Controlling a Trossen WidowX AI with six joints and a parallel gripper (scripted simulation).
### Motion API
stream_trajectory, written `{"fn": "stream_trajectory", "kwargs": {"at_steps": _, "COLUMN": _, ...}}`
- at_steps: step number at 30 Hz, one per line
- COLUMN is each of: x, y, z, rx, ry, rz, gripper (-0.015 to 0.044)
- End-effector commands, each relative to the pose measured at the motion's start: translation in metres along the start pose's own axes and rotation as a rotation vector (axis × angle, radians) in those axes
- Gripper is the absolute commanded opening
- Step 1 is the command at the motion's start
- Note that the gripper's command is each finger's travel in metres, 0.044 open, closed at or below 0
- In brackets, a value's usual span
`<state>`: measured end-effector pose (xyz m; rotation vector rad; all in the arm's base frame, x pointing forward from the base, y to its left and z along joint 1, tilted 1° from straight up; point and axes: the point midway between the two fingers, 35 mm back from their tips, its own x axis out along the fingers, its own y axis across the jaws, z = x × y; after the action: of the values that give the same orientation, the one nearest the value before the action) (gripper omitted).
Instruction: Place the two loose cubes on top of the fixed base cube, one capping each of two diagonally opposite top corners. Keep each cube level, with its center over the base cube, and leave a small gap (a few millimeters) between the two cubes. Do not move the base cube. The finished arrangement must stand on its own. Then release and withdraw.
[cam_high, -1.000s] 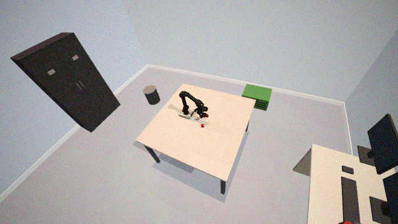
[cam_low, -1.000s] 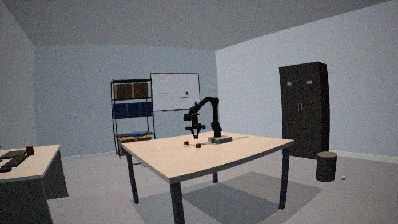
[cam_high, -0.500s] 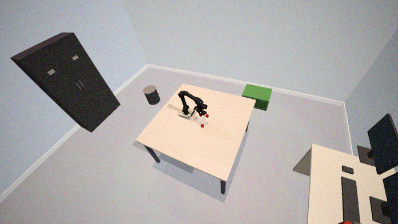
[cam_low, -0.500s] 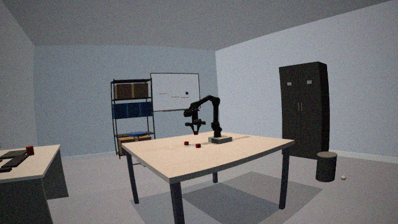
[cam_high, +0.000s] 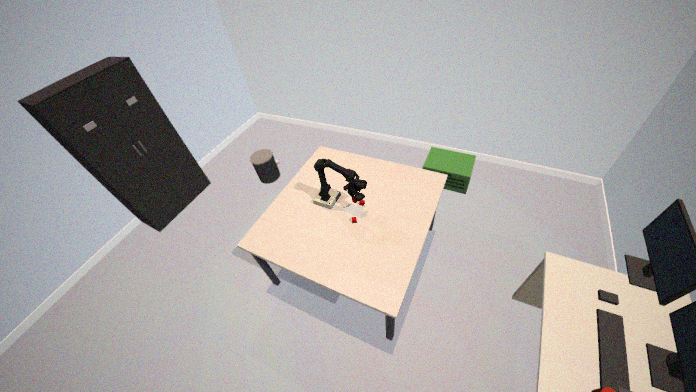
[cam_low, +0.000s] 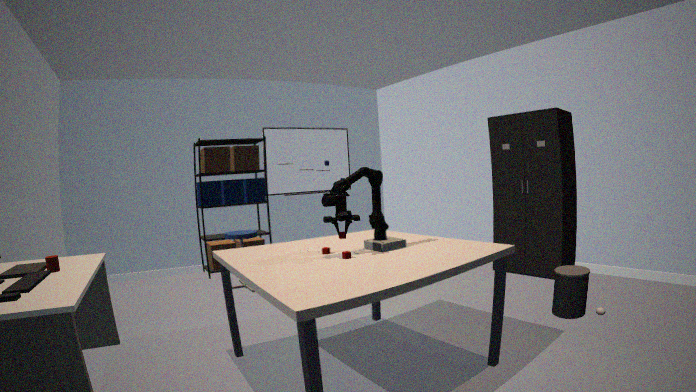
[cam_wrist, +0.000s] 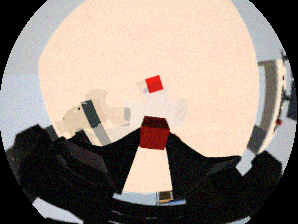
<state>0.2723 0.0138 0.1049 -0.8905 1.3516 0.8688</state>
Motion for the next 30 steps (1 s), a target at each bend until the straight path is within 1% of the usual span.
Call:
{"fn": "stream_trajectory", "kwargs": {"at_steps": 1, "x": 0.004, "y": -0.004, "z": 0.012, "rx": 0.049, "ry": 0.002, "rz": -0.008, "gripper": 0.0105}}
{"fn": "stream_trajectory", "kwargs": {"at_steps": 25, "x": 0.029, "y": -0.001, "z": 0.080, "rx": 0.333, "ry": -0.006, "rz": 0.013, "gripper": 0.0105}}
{"fn": "stream_trajectory", "kwargs": {"at_steps": 30, "x": 0.032, "y": 0.000, "z": 0.086, "rx": 0.358, "ry": -0.006, "rz": 0.015, "gripper": 0.0105}}
